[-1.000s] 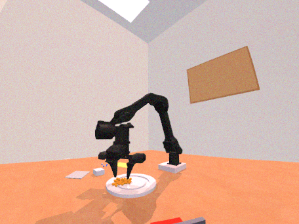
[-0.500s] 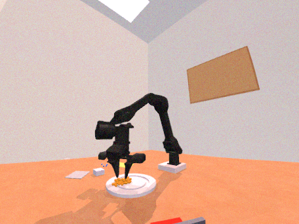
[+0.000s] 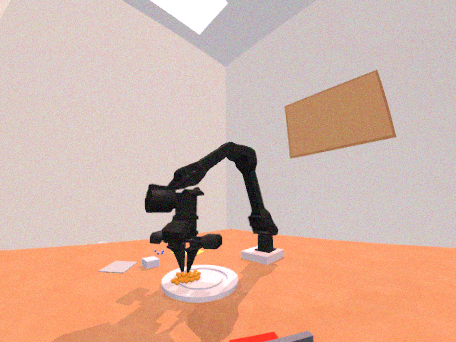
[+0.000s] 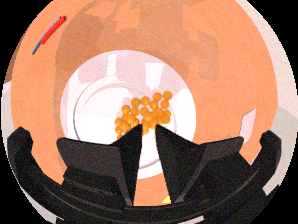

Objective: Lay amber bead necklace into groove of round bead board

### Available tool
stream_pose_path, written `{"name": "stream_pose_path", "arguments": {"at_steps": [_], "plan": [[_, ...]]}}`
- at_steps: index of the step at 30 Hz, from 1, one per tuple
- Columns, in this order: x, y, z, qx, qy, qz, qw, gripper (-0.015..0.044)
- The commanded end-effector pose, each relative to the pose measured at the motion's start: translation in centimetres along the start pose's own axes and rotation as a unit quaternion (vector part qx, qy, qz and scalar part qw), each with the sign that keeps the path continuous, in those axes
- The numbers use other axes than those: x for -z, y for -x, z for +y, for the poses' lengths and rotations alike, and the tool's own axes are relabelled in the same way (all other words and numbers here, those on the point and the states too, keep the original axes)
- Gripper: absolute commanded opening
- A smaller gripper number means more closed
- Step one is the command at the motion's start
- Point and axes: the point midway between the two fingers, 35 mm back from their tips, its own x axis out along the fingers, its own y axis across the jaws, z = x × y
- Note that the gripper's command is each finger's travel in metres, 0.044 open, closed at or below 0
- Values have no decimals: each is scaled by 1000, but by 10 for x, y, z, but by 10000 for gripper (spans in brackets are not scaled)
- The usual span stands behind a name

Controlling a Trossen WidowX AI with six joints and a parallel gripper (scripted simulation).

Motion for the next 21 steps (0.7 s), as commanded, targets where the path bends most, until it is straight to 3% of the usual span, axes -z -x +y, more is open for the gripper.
{"name": "stream_pose_path", "arguments": {"at_steps": [1, 6, 21], "plan": [[0, 0, 0, 0, 0, 0, 1000, 30], [0, 0, 0, 0, 0, 0, 1000, 0], [-1, 18, 0, -1, -1, -1, 1000, 0]]}}
